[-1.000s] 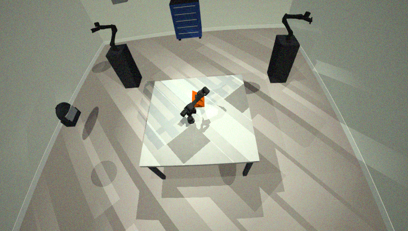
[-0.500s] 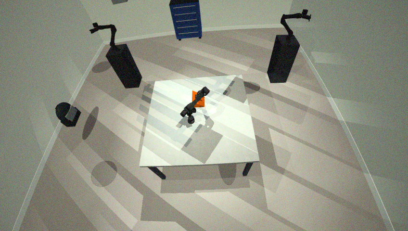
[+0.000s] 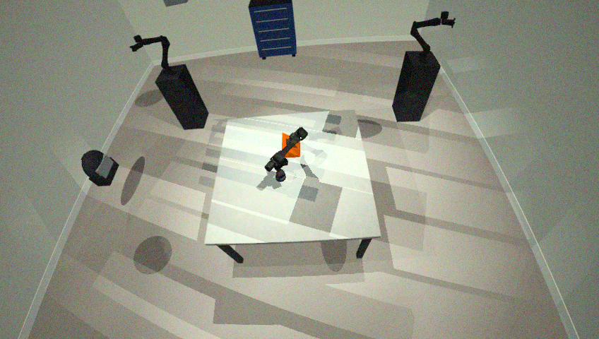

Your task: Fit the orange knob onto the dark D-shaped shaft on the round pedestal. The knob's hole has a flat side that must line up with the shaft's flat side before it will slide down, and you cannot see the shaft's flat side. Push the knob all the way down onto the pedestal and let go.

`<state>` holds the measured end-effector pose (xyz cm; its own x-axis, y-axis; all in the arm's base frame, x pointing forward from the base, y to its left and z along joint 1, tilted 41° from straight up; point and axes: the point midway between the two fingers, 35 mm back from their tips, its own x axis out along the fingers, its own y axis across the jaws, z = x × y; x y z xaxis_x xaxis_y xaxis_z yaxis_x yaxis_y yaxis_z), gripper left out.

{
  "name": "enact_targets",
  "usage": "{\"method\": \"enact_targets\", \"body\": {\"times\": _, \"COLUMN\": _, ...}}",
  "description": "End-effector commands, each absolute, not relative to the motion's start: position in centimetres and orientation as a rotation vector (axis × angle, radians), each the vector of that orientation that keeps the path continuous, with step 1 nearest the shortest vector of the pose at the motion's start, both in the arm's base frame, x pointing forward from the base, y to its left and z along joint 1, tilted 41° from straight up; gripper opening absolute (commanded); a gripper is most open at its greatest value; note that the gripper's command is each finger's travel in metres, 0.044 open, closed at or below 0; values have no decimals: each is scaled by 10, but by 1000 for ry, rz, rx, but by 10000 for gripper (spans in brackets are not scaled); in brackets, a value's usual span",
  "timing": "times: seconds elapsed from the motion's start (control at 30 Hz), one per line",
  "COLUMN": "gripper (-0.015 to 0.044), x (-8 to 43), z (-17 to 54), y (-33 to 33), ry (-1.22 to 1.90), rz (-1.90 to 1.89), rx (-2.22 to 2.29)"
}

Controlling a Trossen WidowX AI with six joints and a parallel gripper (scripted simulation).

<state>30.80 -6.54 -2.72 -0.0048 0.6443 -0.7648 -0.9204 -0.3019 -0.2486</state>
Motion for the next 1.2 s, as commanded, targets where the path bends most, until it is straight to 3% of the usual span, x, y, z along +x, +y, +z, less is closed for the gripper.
{"method": "enact_targets", "body": {"times": 0.0, "gripper": 0, "x": 309, "z": -27, "y": -65, "ry": 385, "rz": 1615, "rx": -987}}
{"method": "enact_targets", "body": {"times": 0.47, "gripper": 0, "x": 311, "z": -23, "y": -69, "ry": 218, "rz": 1680, "rx": -1144}}
{"method": "enact_targets", "body": {"times": 1.17, "gripper": 0, "x": 309, "z": -27, "y": -65, "ry": 218, "rz": 1680, "rx": -1143}}
